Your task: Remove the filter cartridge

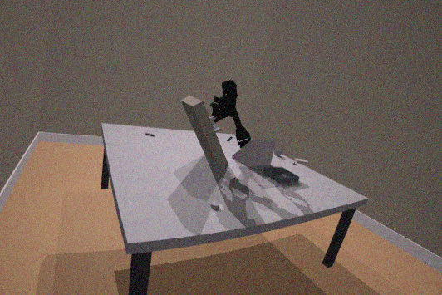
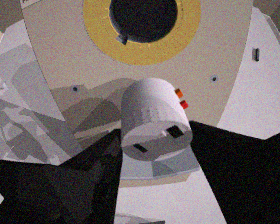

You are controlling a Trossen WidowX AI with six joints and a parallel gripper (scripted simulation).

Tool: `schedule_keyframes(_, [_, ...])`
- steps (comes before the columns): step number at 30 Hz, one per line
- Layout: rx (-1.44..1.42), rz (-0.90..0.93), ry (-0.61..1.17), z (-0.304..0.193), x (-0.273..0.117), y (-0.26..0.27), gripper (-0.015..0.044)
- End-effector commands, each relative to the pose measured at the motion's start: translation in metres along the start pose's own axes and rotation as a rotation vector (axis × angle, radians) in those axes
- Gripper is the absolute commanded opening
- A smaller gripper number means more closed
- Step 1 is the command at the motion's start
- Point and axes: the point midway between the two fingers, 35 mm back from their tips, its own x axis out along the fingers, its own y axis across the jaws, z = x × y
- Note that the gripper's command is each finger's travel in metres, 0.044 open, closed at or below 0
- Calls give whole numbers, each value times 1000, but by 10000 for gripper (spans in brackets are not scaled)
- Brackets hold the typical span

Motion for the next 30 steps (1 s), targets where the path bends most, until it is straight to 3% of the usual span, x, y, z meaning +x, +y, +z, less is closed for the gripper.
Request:
schedule_keyframes(1, [-3, 43, -40, 4, -28, 2, 0])
schedule_keyframes(9, [-26, 109, -99, 2, -75, 0, 0])
schedule_keyframes(30, [-19, 37, -51, 6, -64, 78, 0])
